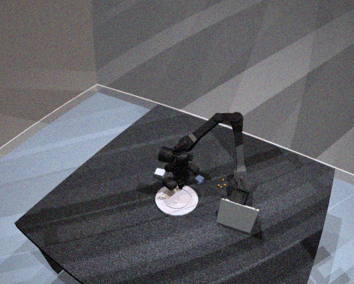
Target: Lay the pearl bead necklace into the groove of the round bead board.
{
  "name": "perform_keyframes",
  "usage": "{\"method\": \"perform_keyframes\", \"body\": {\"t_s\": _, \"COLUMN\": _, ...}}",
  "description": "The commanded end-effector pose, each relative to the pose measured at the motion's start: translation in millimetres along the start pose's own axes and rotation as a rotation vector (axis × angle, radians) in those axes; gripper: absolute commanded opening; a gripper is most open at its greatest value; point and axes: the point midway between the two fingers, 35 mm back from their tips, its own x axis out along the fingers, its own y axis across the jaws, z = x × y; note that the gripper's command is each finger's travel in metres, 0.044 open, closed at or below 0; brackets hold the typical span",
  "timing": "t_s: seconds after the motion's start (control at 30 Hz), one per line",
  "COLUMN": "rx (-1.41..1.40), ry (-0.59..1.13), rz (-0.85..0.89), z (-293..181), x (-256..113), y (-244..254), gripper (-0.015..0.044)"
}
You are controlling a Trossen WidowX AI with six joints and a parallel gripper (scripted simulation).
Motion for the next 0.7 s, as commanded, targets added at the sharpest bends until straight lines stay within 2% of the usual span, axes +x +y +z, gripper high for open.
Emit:
{"method": "perform_keyframes", "body": {"t_s": 0.0, "rx": -0.009, "ry": 0.005, "rz": -0.009, "z": -3, "x": 4, "y": -1, "gripper": 0.0000}}
{"method": "perform_keyframes", "body": {"t_s": 0.03, "rx": -0.009, "ry": 0.005, "rz": -0.009, "z": -3, "x": 4, "y": -1, "gripper": 0.0000}}
{"method": "perform_keyframes", "body": {"t_s": 0.57, "rx": -0.005, "ry": 0.003, "rz": -0.004, "z": -2, "x": -6, "y": 0, "gripper": 0.0420}}
{"method": "perform_keyframes", "body": {"t_s": 0.6, "rx": -0.007, "ry": 0.004, "rz": -0.006, "z": -2, "x": -9, "y": -1, "gripper": 0.0440}}
{"method": "perform_keyframes", "body": {"t_s": 0.67, "rx": -0.013, "ry": 0.009, "rz": -0.010, "z": -4, "x": -5, "y": -1, "gripper": 0.0440}}
